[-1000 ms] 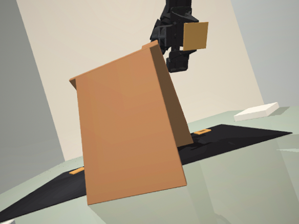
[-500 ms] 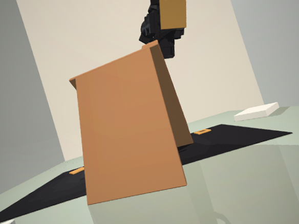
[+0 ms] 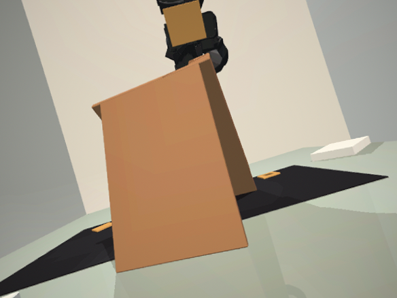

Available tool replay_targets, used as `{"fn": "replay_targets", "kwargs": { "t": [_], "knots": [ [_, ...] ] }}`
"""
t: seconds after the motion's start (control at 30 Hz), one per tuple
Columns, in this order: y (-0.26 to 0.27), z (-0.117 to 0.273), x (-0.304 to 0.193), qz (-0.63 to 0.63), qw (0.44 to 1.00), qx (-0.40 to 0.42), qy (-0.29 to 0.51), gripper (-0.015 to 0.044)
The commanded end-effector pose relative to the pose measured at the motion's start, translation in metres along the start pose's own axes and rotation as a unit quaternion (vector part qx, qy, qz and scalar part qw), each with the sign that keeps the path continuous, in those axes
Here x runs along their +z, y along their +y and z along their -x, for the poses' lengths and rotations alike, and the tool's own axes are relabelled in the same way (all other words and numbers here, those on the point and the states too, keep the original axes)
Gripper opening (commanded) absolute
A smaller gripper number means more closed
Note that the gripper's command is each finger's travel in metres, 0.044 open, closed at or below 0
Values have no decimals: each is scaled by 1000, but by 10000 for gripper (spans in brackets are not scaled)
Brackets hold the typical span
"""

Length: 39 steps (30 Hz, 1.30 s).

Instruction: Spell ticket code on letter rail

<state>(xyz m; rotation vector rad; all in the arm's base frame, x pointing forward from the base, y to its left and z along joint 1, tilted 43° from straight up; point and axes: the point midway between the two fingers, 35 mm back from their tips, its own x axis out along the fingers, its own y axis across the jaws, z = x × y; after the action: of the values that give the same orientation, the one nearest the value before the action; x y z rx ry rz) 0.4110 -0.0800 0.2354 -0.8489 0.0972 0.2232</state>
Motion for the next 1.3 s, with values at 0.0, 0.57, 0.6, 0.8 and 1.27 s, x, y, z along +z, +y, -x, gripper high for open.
{"fn": "replay_targets", "kwargs": {
  "t": [0.0,0.57,0.6,0.8,1.27],
  "knots": [
    [3,4,-26,-38,999,5,25,0],
    [11,33,-123,-179,976,1,124,0],
    [11,35,-128,-183,975,0,130,0],
    [12,46,-154,-206,965,-8,160,0],
    [64,77,-209,-377,907,7,186,0]
  ]
}}
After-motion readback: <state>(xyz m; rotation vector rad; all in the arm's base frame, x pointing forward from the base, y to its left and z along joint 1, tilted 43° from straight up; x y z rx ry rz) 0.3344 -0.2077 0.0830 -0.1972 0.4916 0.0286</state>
